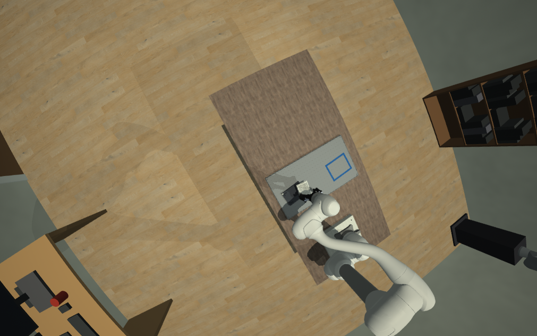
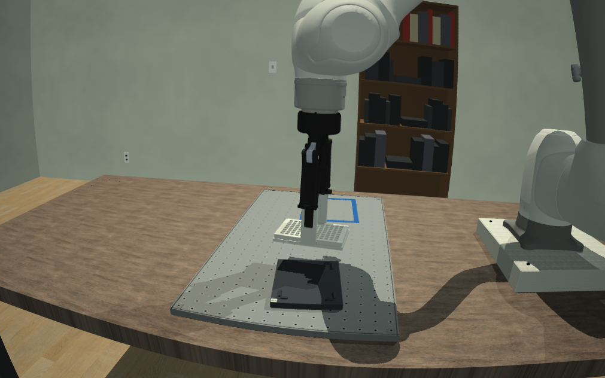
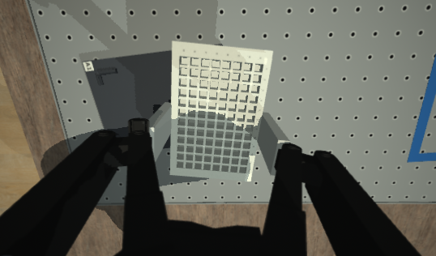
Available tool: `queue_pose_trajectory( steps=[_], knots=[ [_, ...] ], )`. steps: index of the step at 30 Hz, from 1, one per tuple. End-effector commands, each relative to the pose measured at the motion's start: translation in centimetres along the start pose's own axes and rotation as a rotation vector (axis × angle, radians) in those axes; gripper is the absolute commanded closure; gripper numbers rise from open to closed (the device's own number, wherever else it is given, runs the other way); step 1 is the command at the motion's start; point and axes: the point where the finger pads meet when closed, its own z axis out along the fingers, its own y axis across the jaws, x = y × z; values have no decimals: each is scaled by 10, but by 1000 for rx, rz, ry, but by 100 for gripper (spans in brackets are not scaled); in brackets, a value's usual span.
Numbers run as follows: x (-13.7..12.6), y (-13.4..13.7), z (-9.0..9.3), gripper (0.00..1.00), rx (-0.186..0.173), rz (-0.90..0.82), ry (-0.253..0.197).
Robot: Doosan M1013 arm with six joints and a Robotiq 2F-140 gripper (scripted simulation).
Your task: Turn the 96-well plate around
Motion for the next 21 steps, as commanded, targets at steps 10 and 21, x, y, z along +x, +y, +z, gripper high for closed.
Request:
queue_pose_trajectory(
  steps=[10, 21],
  knots=[
    [-3, -38, 1, 100, -1, 9, -6],
    [-6, -66, 0, 100, -1, 9, -6]
  ],
)
